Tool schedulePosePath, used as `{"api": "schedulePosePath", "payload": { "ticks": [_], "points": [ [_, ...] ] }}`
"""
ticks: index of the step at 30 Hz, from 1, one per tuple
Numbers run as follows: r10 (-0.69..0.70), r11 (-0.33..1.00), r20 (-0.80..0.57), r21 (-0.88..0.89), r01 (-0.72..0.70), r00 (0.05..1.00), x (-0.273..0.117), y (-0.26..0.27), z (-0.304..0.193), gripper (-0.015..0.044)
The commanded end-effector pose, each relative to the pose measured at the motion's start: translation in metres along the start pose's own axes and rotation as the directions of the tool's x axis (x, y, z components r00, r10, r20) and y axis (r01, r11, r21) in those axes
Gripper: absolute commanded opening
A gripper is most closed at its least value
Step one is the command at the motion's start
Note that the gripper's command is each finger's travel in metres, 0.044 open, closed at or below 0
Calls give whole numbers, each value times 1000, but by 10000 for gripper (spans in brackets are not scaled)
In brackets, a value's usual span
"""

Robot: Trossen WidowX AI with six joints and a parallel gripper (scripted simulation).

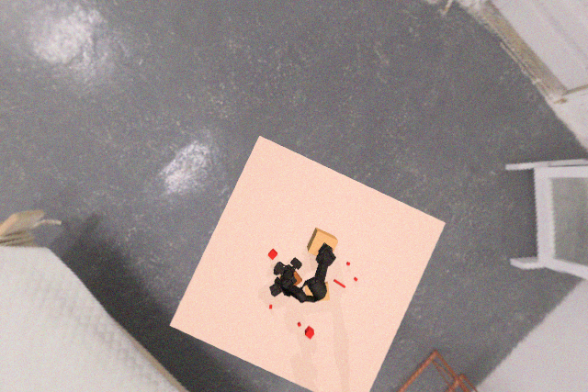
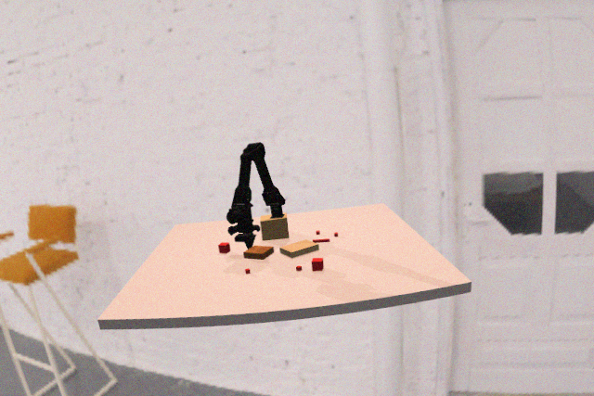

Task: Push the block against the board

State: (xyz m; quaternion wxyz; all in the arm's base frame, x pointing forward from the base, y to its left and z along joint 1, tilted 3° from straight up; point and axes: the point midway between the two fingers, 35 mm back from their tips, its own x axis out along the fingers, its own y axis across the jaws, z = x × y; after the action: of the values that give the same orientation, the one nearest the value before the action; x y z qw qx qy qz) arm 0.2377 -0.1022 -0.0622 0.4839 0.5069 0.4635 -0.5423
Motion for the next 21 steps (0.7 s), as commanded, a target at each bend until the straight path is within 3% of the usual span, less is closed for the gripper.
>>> {"api": "schedulePosePath", "payload": {
  "ticks": [1, 21],
  "points": [
    [0, 1000, -6, 0, 0, 1000, 0, 1, -10, 0],
    [0, 1000, -7, 0, 0, 1000, 0, 6, -18, 0]
  ]
}}
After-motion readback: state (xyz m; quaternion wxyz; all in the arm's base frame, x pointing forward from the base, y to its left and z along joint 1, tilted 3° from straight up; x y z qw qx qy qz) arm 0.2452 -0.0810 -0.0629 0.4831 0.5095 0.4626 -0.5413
